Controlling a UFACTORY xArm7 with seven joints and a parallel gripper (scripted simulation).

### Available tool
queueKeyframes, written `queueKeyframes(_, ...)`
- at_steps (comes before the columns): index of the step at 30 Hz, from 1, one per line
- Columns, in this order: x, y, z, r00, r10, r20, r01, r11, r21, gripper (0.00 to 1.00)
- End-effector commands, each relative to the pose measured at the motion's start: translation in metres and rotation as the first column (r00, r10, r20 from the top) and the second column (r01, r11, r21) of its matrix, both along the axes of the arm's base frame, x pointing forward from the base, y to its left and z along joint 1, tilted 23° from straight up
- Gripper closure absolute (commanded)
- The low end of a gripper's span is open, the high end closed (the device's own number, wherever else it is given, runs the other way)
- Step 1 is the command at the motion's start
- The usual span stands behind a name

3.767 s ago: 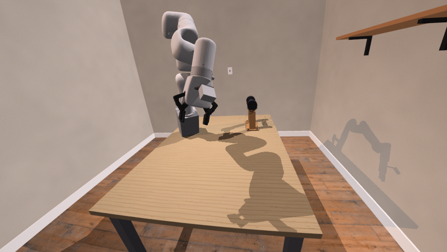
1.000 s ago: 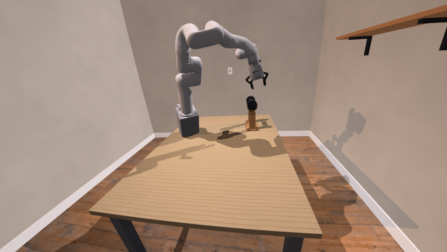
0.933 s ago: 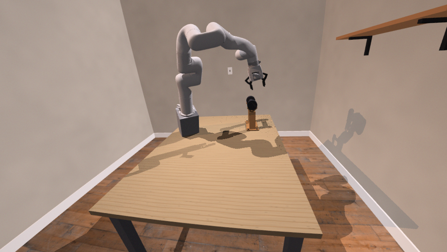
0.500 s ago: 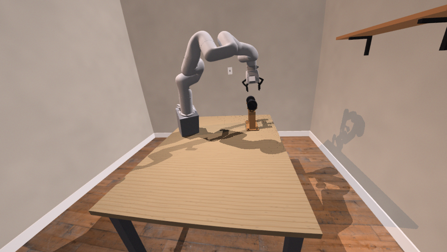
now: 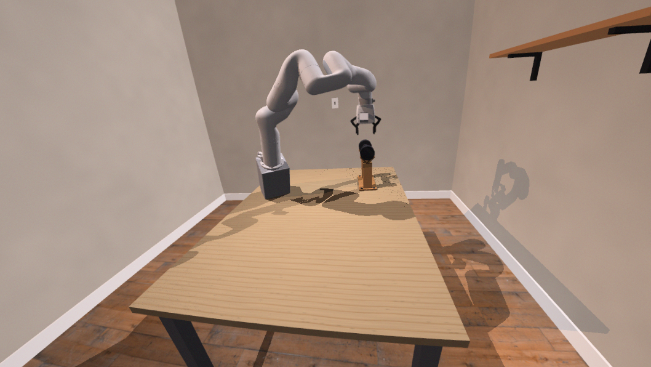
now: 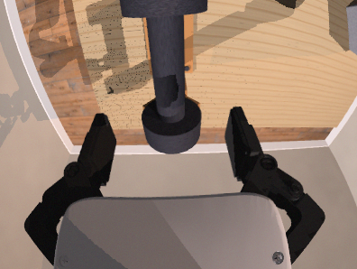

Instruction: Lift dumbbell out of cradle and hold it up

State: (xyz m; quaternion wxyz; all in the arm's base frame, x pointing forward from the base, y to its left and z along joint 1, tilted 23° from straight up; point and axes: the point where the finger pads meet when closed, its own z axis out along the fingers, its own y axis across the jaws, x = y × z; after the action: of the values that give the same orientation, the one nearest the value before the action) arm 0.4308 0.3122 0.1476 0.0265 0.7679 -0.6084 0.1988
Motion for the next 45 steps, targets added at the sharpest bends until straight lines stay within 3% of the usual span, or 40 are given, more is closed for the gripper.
queueKeyframes(1,0.004,-0.002,-0.013,1.000,0.004,0.002,-0.004,1.000,0.003,0.00)
queueKeyframes(3,0.013,-0.011,-0.043,1.000,0.003,0.002,-0.003,1.000,0.003,0.00)
queueKeyframes(4,0.013,-0.011,-0.043,1.000,0.003,0.002,-0.003,1.000,0.003,0.00)
queueKeyframes(5,0.018,-0.016,-0.060,1.000,0.004,0.002,-0.004,1.000,0.003,0.00)
queueKeyframes(6,0.018,-0.016,-0.060,1.000,0.004,0.002,-0.004,1.000,0.003,0.00)
queueKeyframes(9,0.027,-0.025,-0.090,1.000,0.003,0.002,-0.003,1.000,0.003,0.00)
queueKeyframes(24,0.027,-0.026,-0.090,1.000,0.003,0.002,-0.003,1.000,0.003,0.00)
queueKeyframes(25,0.027,-0.026,-0.090,1.000,0.003,0.002,-0.003,1.000,0.003,1.00)
queueKeyframes(45,0.027,-0.026,-0.090,1.000,0.003,0.002,-0.003,1.000,0.003,1.00)
